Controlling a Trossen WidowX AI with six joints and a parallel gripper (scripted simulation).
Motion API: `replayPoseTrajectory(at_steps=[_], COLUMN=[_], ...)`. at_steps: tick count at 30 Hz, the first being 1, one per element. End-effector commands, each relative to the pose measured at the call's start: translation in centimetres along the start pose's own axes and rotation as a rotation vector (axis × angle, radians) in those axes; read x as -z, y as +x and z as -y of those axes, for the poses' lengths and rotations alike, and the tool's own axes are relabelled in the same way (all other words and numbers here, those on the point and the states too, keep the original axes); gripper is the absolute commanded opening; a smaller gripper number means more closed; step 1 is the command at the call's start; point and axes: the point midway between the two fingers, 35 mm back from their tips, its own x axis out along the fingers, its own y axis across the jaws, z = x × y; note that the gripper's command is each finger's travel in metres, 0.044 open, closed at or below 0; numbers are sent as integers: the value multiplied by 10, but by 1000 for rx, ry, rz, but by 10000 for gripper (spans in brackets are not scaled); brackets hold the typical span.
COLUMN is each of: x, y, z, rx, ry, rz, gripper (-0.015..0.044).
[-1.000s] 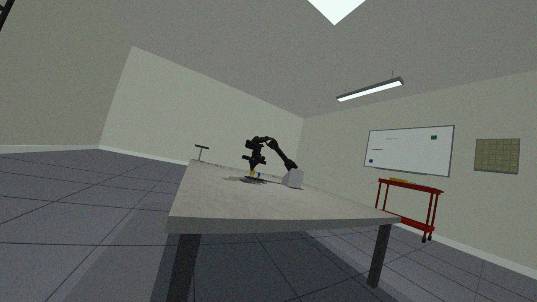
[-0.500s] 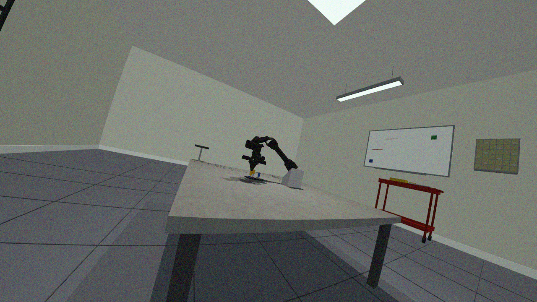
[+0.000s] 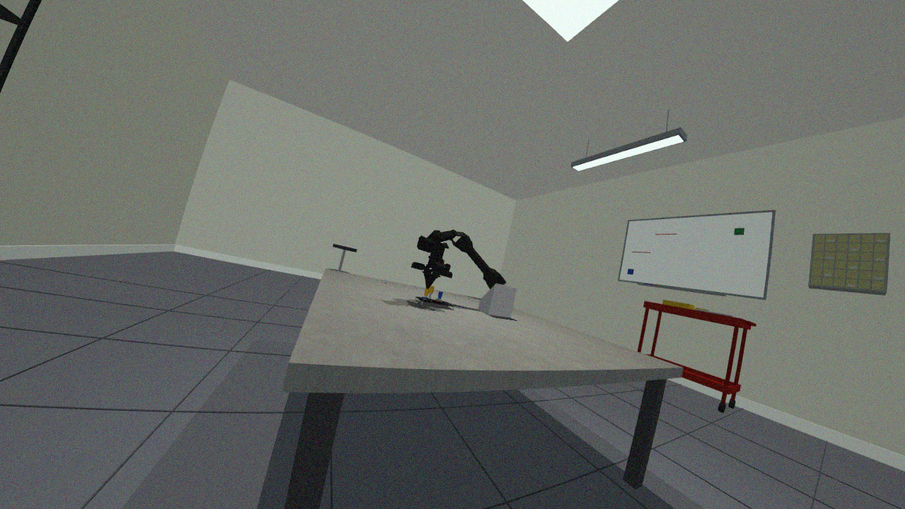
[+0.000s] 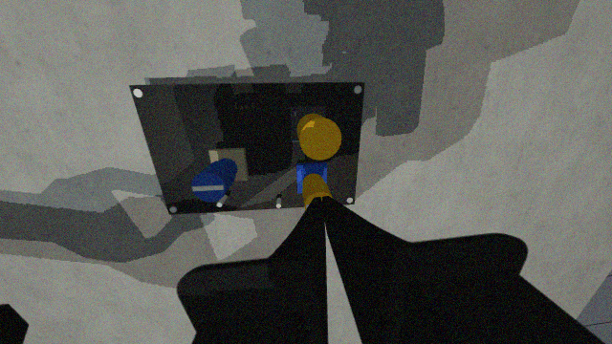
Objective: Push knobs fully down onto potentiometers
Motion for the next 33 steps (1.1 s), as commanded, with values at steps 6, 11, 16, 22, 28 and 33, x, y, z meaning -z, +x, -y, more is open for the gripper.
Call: replayPoseTrajectory(at_steps=[6,11,16,22,28,33], x=[5,5,4,4,4,4], y=[25,26,20,11,1,-7], z=[0,0,1,1,2,2], rx=[-33,-33,-33,-33,-33,-33], ry=[27,27,27,27,27,27], rz=[-6,-6,-6,-5,-5,-4], gripper=[0,0,0,0,0,0])
